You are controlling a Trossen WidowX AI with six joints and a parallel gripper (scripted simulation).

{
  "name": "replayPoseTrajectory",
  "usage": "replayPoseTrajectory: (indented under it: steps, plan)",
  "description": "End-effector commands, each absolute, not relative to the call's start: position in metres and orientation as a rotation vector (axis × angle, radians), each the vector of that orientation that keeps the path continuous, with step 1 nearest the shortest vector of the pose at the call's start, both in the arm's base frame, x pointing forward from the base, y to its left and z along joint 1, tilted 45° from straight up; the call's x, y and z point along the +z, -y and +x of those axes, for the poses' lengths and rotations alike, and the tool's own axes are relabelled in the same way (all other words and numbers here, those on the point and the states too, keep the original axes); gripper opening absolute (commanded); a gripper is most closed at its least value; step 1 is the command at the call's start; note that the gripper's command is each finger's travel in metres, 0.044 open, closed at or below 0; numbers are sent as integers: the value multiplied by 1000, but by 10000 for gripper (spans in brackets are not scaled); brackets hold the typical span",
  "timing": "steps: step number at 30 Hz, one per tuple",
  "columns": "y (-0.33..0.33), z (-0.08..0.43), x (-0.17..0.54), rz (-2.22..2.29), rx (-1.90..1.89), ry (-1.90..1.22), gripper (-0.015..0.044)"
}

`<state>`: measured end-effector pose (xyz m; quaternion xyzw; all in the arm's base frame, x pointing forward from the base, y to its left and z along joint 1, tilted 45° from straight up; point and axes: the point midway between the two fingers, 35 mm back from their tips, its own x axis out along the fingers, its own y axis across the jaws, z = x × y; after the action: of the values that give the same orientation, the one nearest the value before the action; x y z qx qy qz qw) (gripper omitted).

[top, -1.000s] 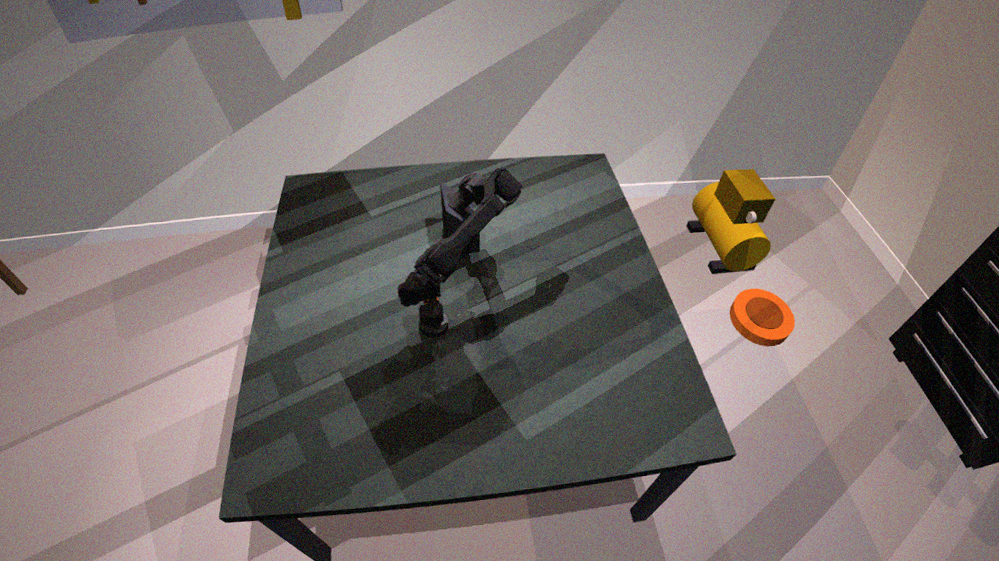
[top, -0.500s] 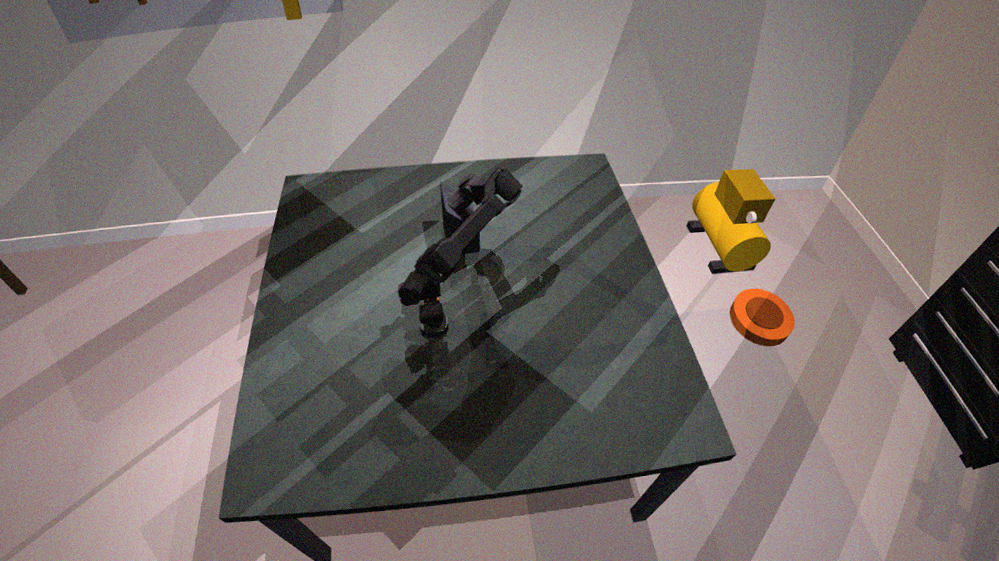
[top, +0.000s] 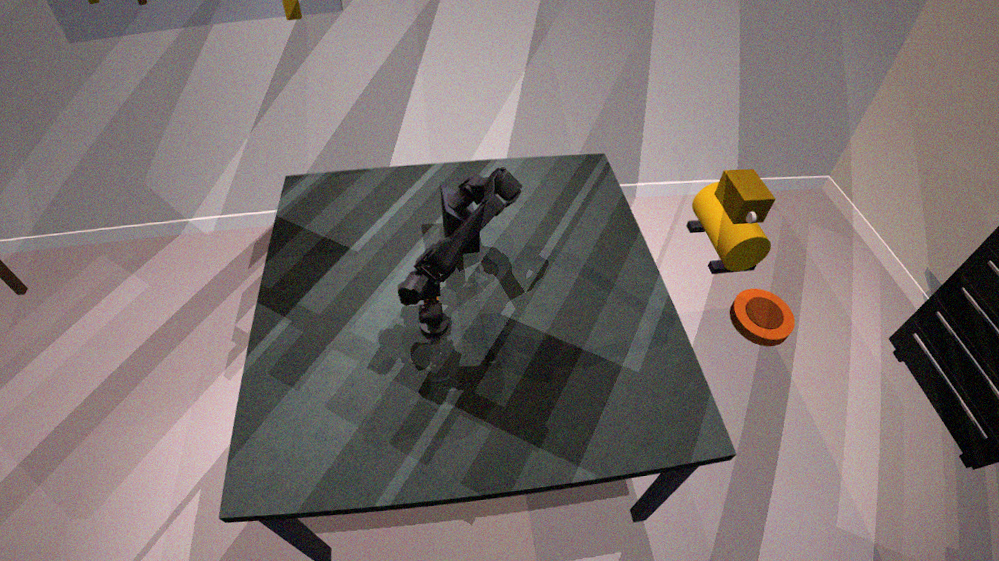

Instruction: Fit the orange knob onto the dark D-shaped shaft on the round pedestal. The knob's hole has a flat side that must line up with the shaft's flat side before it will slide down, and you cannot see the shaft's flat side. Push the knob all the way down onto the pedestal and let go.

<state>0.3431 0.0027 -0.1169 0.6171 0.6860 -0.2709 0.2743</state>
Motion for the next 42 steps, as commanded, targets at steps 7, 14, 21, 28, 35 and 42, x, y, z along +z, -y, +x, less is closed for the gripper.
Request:
replayPoseTrajectory:
  steps: [7, 14, 21, 28, 35, 42]
  plan:
    - [-2, 347, -116, 1783, -936, -1817, 0]
    - [-3, 345, -117, 1788, -944, -1816, 0]
    - [-3, 343, -117, 1788, -944, -1816, 0]
    - [-4, 343, -118, 1788, -944, -1816, 0]
    - [-6, 344, -120, 1788, -944, -1816, 0]
    - [-5, 342, -120, 1786, -941, -1817, 0]
